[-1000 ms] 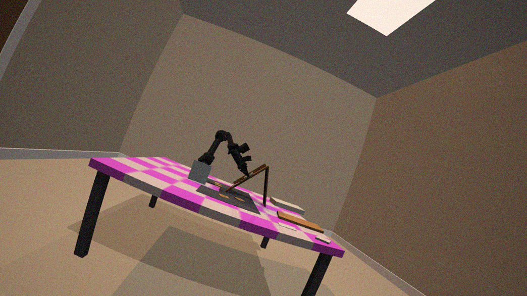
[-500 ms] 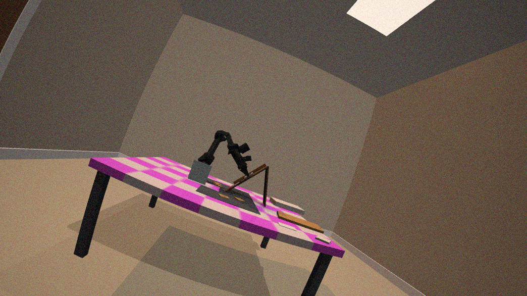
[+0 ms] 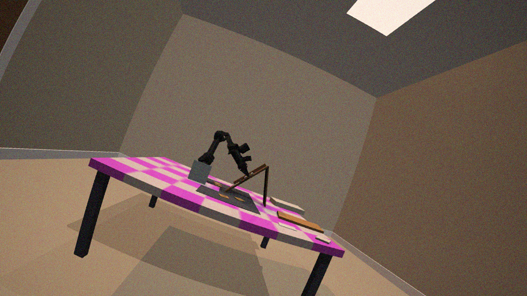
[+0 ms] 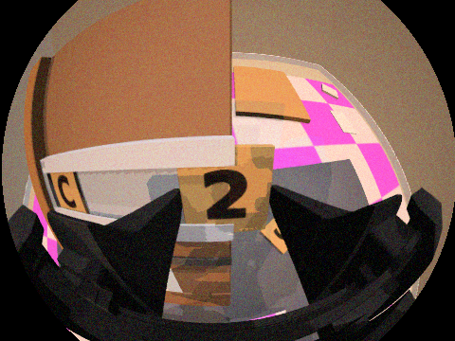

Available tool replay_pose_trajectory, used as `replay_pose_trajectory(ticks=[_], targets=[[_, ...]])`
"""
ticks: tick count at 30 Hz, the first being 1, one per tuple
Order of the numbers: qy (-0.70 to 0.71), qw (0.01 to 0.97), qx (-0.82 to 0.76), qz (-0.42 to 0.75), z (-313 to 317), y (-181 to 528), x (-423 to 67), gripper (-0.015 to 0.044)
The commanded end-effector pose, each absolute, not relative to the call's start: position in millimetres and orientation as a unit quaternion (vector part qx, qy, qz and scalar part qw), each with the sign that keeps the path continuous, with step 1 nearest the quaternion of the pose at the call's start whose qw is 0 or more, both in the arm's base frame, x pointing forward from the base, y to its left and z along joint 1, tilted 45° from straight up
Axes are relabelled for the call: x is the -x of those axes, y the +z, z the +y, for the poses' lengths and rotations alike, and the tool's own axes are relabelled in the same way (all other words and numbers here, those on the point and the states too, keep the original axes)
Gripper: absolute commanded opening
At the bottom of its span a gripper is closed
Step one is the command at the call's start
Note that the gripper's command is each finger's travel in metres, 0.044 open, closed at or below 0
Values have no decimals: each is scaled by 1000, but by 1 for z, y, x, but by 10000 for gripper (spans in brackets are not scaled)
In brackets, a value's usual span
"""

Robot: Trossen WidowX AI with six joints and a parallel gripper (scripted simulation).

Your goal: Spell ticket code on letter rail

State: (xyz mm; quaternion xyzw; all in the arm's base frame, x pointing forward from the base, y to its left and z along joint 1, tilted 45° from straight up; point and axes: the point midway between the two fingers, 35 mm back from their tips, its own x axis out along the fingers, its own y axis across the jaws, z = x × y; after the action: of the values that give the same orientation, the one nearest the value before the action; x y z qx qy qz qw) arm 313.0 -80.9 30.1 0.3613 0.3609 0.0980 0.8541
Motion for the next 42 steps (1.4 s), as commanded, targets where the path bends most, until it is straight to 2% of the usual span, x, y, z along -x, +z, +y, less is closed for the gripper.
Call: replay_pose_trajectory(ticks=[1, 42], targets=[[95, 854, -361, 361, -80, 32, -313, 0], [95, 854, -362, 361, -65, 45, -315, 0]])
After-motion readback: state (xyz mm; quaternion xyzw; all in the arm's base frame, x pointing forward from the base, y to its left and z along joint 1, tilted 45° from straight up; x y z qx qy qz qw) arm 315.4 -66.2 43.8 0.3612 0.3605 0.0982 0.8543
